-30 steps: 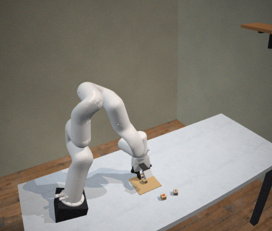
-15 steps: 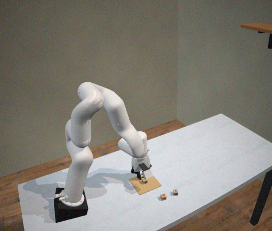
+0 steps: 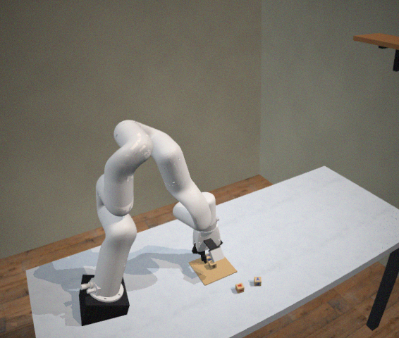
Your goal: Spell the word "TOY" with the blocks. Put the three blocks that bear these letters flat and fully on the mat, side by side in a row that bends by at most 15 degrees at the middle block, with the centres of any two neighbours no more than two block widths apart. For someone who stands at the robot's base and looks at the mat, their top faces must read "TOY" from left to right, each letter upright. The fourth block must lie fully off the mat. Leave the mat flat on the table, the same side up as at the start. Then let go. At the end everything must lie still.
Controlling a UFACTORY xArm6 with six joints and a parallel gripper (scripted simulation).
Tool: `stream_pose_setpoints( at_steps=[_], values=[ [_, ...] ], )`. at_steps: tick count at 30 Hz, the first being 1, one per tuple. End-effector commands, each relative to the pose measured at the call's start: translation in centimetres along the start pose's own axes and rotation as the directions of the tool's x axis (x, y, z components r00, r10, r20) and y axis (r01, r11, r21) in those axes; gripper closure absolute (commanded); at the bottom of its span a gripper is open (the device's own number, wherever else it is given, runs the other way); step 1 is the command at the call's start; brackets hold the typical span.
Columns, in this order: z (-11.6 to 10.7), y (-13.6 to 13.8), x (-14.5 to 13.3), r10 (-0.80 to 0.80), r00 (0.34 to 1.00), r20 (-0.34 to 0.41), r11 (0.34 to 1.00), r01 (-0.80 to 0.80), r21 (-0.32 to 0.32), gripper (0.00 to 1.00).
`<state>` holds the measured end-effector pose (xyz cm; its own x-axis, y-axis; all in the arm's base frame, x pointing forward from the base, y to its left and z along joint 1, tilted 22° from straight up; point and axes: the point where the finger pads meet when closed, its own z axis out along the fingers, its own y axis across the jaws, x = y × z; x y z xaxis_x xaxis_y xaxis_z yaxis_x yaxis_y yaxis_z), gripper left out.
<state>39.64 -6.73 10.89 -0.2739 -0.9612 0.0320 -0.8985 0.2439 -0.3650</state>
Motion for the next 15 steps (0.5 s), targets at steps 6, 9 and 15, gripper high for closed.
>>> stream_pose_setpoints(
  at_steps=[6, 9, 15],
  values=[
    [-0.07, -0.13, -0.01, 0.0, 1.0, 0.0, 1.0, 0.0, 0.003, 0.79],
    [-0.07, -0.13, -0.01, 0.0, 1.0, 0.0, 1.0, 0.0, 0.003, 0.79],
    [-0.07, -0.13, -0.01, 0.0, 1.0, 0.0, 1.0, 0.0, 0.003, 0.74]
  ],
)
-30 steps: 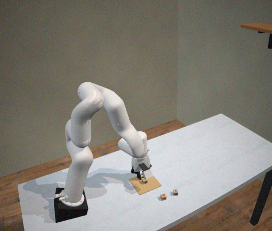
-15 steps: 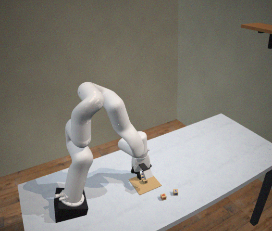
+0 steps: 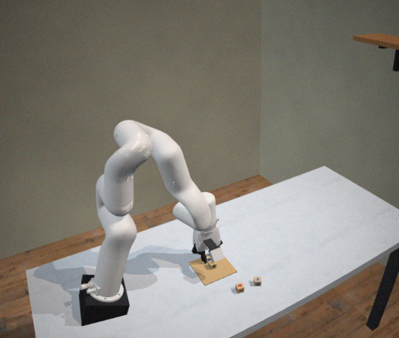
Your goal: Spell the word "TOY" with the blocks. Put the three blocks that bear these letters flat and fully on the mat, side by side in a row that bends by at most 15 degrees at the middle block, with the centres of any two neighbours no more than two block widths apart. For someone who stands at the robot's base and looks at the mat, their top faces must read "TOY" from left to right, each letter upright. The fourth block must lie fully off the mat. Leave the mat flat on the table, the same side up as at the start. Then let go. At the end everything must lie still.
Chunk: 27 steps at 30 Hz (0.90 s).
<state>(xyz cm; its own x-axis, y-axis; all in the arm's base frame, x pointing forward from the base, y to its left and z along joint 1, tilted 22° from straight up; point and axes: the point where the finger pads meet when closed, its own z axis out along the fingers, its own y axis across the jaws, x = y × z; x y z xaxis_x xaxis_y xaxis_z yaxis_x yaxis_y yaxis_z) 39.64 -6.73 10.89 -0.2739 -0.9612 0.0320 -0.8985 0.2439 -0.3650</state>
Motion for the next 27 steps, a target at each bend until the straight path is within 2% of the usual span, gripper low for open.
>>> stream_pose_setpoints(
  at_steps=[1, 5, 6, 8, 9, 11, 12, 27],
  values=[
    [-0.07, -0.13, -0.01, 0.0, 1.0, 0.0, 1.0, 0.0, 0.003, 0.7],
    [-0.07, -0.13, -0.01, 0.0, 1.0, 0.0, 1.0, 0.0, 0.003, 0.7],
    [-0.07, -0.13, -0.01, 0.0, 1.0, 0.0, 1.0, 0.0, 0.003, 0.66],
    [-0.07, -0.13, -0.01, 0.0, 1.0, 0.0, 1.0, 0.0, 0.003, 0.66],
    [-0.07, -0.13, -0.01, 0.0, 1.0, 0.0, 1.0, 0.0, 0.003, 0.62],
    [-0.07, -0.13, -0.01, 0.0, 1.0, 0.0, 1.0, 0.0, 0.003, 0.62],
    [-0.07, -0.13, -0.01, 0.0, 1.0, 0.0, 1.0, 0.0, 0.003, 0.58],
    [-0.37, -0.13, -0.01, 0.0, 1.0, 0.0, 1.0, 0.0, 0.003, 0.58]
  ],
)
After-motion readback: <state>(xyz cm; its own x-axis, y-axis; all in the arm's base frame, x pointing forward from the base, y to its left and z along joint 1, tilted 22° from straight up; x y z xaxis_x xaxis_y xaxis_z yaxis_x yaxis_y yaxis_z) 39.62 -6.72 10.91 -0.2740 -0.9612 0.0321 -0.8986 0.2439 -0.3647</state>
